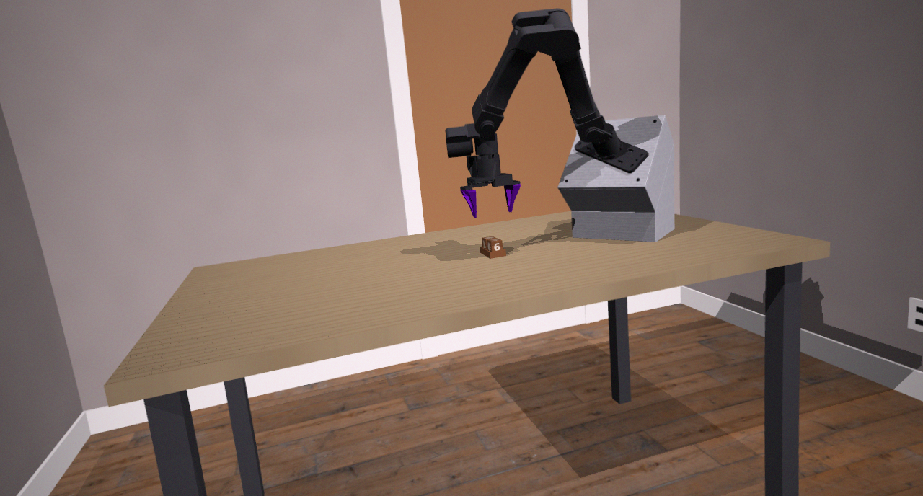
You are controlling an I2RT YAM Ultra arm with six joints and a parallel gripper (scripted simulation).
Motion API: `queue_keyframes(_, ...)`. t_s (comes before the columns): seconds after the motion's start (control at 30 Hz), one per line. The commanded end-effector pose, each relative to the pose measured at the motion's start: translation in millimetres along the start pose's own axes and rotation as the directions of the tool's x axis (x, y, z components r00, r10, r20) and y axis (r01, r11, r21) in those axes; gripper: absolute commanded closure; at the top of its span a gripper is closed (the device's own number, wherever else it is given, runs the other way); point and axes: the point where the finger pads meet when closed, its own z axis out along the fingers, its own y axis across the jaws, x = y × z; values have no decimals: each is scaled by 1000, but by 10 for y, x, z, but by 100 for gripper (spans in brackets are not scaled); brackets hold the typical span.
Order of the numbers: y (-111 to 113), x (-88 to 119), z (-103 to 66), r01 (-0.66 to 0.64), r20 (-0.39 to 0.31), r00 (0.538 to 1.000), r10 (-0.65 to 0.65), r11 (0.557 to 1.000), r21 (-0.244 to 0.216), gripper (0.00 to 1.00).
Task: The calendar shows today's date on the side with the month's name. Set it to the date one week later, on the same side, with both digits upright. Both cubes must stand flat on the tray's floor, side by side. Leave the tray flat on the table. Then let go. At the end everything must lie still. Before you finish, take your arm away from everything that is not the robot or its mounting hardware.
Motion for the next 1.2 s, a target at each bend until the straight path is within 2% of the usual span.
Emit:
queue_keyframes(0.0,37,-32,-88,1,13,1000,-1,1000,-16,0)
queue_keyframes(0.23,33,-29,-355,2,13,1000,-1,1000,-16,0)
queue_keyframes(0.3,33,-29,-355,2,13,1000,-1,1000,-16,0)
queue_keyframes(0.5,29,-26,-648,2,14,1000,-2,1000,-15,0)
queue_keyframes(0.67,26,-24,-809,2,14,1000,-2,1000,-15,0)
queue_keyframes(1.17,25,-24,-855,2,14,1000,-2,1000,-15,0)
